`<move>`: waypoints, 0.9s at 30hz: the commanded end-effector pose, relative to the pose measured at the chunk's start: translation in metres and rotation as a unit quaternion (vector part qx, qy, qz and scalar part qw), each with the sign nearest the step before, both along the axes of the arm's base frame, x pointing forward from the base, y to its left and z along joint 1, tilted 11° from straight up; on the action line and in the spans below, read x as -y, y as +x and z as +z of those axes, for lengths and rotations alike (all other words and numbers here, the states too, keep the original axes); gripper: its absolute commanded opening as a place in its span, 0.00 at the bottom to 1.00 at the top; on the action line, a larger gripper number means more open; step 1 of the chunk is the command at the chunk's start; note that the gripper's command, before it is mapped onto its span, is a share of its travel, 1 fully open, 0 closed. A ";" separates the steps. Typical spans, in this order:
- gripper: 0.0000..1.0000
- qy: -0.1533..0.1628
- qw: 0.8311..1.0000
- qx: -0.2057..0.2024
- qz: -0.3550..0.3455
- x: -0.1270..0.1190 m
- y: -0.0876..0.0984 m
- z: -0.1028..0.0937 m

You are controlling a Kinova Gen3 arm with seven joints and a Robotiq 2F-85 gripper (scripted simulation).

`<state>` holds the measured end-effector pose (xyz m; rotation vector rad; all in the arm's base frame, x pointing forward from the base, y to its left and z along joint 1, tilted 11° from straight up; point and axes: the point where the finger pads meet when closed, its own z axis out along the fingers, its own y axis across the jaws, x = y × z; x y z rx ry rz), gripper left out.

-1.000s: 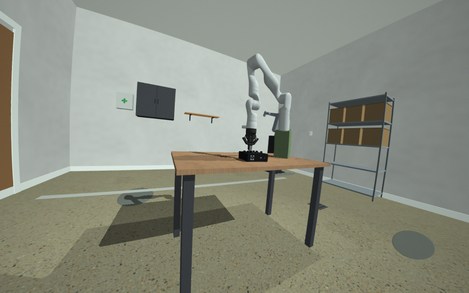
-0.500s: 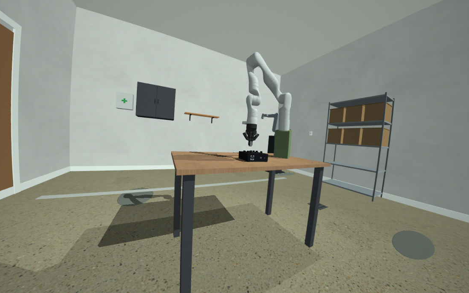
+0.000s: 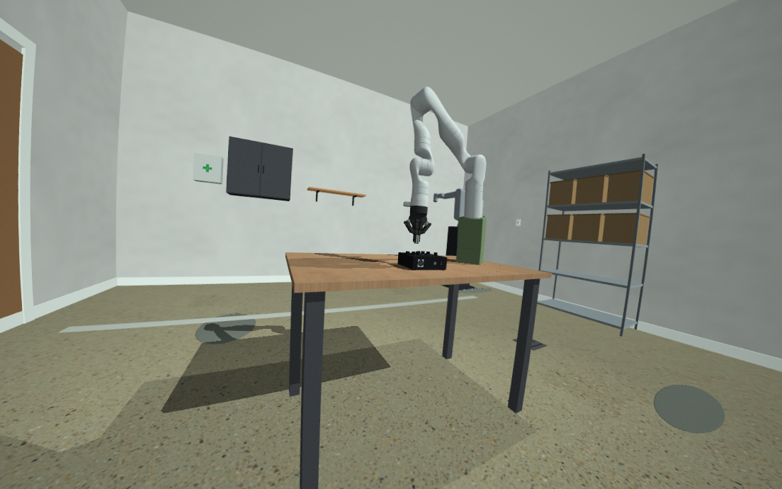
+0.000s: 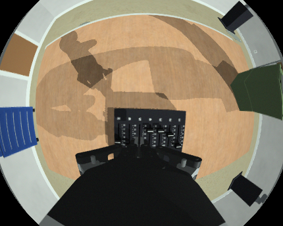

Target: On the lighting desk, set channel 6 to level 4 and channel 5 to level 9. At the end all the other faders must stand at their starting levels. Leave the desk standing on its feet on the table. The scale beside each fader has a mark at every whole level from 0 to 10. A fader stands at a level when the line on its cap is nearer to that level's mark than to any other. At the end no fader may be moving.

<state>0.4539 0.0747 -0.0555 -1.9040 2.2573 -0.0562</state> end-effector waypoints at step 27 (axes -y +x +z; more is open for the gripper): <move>0.00 0.023 0.970 -0.028 -0.240 0.004 -0.002 -0.003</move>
